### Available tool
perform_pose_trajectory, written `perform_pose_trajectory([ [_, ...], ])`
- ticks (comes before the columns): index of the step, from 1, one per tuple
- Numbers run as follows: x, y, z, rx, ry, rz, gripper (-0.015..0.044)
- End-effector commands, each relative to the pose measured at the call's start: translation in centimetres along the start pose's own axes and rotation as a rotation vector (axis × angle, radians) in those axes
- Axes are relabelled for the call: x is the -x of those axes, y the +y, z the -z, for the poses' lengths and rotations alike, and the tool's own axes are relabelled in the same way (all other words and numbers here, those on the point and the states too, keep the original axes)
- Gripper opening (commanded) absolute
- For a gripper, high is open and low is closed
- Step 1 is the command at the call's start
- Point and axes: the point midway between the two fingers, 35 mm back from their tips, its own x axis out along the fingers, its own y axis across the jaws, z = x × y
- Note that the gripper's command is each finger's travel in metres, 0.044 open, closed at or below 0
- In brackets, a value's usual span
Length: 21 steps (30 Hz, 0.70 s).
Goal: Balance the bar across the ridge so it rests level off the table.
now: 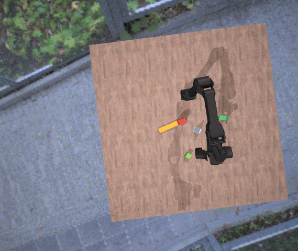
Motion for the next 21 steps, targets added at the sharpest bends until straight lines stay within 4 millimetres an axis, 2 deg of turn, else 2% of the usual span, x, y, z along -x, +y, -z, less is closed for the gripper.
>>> perform_pose_trajectory([
  [1,0.7,-2.7,1.0,-0.089,0.041,0.069,0.0315],
  [11,2.6,-9.3,4.2,-0.337,0.161,0.259,0.0315],
  [21,5.7,-14.6,8.2,-0.596,0.273,0.443,0.0315],
])
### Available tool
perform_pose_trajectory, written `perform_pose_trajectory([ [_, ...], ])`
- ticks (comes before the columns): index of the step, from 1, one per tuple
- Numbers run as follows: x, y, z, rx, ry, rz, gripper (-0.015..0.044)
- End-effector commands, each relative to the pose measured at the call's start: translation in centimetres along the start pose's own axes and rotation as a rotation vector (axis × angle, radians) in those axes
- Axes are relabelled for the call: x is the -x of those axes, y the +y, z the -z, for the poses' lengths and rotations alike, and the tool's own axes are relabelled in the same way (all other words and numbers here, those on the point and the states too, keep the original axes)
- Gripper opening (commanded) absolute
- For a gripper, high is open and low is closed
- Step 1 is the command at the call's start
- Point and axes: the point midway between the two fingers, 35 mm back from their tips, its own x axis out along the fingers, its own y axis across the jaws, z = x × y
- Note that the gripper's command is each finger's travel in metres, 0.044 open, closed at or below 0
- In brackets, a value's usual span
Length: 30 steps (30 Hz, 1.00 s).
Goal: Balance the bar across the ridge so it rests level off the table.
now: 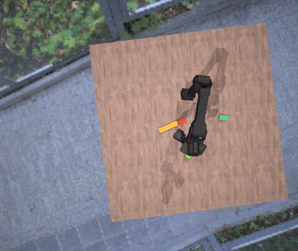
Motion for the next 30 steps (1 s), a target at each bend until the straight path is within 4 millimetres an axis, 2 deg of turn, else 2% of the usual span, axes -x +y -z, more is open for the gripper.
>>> perform_pose_trajectory([
  [1,0.3,-2.6,0.7,-0.098,0.037,0.065,0.0315],
  [10,1.3,-8.2,2.7,-0.334,0.139,0.221,0.0315],
  [17,2.5,-11.9,4.9,-0.512,0.218,0.334,0.0315],
  [24,2.3,-12.3,5.1,-0.529,0.226,0.345,0.0315],
  [30,-0.8,-13.0,5.6,-0.529,0.225,0.345,0.0315],
])
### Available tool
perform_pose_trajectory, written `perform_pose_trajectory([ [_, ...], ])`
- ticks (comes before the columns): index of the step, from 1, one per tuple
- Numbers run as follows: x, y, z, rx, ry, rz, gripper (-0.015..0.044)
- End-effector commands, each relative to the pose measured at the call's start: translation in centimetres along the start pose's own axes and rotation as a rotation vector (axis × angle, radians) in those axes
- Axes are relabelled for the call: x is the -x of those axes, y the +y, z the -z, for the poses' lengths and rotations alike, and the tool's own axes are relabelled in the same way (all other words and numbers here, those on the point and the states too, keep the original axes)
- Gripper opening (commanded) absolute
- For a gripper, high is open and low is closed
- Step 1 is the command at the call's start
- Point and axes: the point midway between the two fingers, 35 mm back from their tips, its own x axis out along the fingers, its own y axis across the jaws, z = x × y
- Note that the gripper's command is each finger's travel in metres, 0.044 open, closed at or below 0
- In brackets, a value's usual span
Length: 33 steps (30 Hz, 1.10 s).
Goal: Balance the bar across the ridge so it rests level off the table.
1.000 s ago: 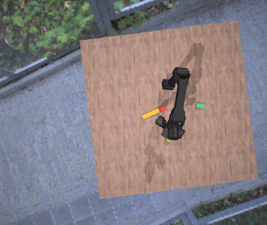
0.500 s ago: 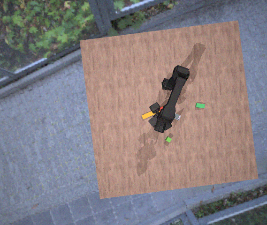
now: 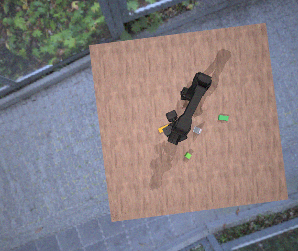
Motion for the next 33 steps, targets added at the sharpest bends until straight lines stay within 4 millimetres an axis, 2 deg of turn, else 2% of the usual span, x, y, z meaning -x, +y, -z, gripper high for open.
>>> perform_pose_trajectory([
  [1,-2.3,-0.1,-0.1,-0.007,0.007,0.011,0.0315],
  [10,-8.4,-0.4,0.3,-0.007,0.007,0.011,0.0315],
  [12,-9.3,-0.5,0.4,-0.007,0.007,0.011,0.0315],
  [20,-9.6,-0.5,0.4,-0.007,0.007,0.011,0.0315],
  [33,-11.7,-0.6,0.5,-0.007,0.007,0.011,0.0315],
])
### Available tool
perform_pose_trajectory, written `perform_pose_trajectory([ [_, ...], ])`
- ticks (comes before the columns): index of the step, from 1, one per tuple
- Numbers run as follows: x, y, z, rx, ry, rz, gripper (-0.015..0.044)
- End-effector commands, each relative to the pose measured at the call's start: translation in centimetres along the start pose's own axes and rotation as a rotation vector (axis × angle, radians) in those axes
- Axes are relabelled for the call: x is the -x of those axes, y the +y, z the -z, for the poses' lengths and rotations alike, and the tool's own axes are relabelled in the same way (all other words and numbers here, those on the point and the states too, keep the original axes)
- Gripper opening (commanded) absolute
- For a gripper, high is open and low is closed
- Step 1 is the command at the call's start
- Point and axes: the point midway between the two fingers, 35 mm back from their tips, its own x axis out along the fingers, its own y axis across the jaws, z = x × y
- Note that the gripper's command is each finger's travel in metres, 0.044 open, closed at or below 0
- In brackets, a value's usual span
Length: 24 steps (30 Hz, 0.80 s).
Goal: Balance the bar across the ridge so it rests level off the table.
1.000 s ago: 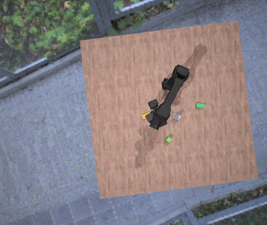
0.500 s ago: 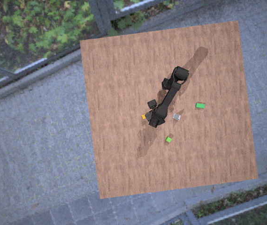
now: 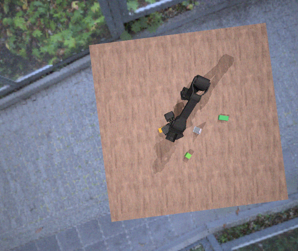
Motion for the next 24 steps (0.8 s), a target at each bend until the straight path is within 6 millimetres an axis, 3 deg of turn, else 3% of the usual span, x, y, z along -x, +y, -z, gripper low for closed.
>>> perform_pose_trajectory([
  [1,-0.87,-0.18,0.12,-0.006,0.007,0.011,0.0315],
  [19,-0.98,-0.18,0.12,-0.006,0.007,0.011,0.0315],
  [24,-0.9,-0.15,0.16,0.0,0.009,0.008,0.0184],
])
